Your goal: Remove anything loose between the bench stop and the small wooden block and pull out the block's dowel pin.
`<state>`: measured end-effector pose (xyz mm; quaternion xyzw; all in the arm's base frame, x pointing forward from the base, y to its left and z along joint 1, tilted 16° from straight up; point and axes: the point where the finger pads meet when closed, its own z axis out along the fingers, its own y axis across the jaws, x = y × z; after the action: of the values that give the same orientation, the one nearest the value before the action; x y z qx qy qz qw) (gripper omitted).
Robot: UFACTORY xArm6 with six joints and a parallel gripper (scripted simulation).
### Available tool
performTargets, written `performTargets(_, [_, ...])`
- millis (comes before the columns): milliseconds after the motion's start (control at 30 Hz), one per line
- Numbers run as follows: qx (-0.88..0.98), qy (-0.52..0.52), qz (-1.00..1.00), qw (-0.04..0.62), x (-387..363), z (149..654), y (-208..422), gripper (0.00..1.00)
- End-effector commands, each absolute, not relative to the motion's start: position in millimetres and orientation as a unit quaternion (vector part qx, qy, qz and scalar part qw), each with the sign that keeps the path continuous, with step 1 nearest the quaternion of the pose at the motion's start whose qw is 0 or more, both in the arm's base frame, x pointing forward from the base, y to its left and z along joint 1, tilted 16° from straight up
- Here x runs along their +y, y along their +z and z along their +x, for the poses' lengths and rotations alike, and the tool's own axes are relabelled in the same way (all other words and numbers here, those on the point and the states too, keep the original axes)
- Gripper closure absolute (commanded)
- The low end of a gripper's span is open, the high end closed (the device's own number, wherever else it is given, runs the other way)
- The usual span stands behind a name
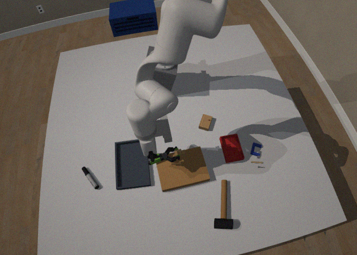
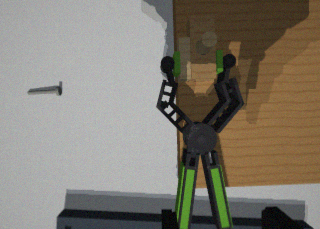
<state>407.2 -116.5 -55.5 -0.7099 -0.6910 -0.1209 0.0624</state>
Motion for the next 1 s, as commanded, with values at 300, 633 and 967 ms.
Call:
performTargets(300, [-0.672,-0.12,-0.728,0.063,-114.0,409.4,-52.6,0.5])
performTargets(633, [-0.621,-0.115,-0.772,0.071,-105.2,410.8,-49.0,0.5])
performTargets(967, [-0.533,-0.107,-0.835,0.083,-90.7,412.6,-43.3,0.5])
